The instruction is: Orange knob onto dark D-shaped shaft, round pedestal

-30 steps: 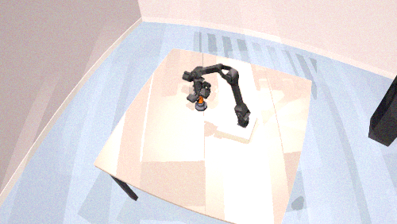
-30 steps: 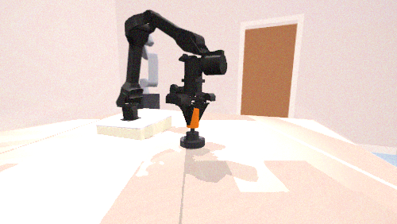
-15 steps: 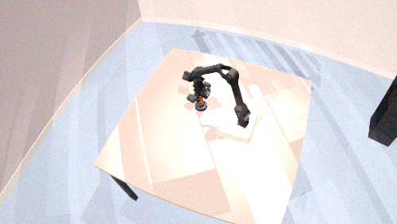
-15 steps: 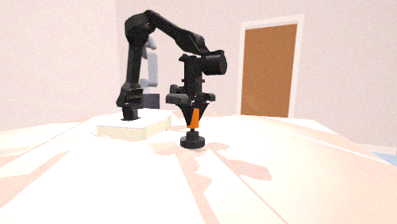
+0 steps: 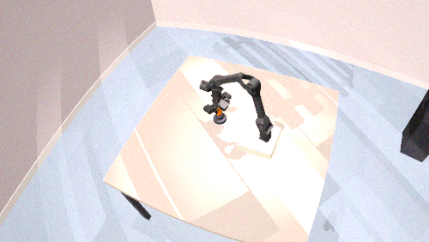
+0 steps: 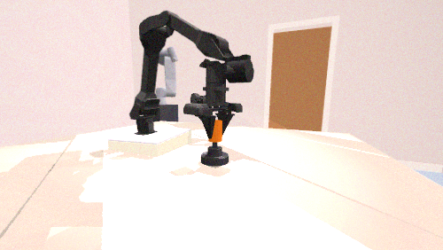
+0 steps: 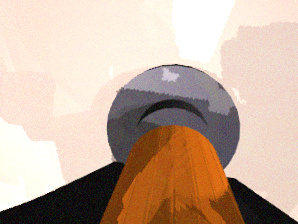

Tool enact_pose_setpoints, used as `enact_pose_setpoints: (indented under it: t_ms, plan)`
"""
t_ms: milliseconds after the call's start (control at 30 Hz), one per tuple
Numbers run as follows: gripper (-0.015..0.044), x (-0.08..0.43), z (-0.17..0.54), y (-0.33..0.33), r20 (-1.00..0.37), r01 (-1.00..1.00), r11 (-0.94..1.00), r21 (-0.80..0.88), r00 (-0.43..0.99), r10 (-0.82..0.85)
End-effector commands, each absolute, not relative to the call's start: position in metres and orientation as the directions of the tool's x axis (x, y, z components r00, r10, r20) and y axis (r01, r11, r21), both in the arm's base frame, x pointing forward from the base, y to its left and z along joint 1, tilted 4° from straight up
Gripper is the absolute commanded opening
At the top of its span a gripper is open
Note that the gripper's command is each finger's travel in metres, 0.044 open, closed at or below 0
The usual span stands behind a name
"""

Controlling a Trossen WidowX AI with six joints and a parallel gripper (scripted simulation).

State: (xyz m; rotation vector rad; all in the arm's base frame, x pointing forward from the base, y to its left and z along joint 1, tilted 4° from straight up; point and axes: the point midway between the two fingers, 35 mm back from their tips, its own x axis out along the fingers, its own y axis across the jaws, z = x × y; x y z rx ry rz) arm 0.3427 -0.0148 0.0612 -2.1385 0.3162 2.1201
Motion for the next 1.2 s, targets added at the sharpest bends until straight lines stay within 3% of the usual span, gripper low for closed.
enact_pose_setpoints:
  t_ms: [0, 300, 567, 900, 1167]
  plan:
    - [0.0000, 0.3437, 0.0628, -0.0151, -0.998, -0.422, -0.904, 0.061, 0.004, -0.070]
    - [0.0000, 0.3425, 0.0592, -0.0160, -0.998, -0.875, -0.483, 0.030, 0.004, -0.070]
    - [0.0000, 0.3412, 0.0573, -0.0165, -0.998, -0.999, 0.052, -0.008, 0.004, -0.070]
    - [0.0000, 0.3418, 0.0600, -0.0162, -0.998, -0.731, 0.680, -0.051, 0.005, -0.070]
    - [0.0000, 0.3429, 0.0629, -0.0157, -0.998, -0.328, 0.942, -0.068, 0.005, -0.070]
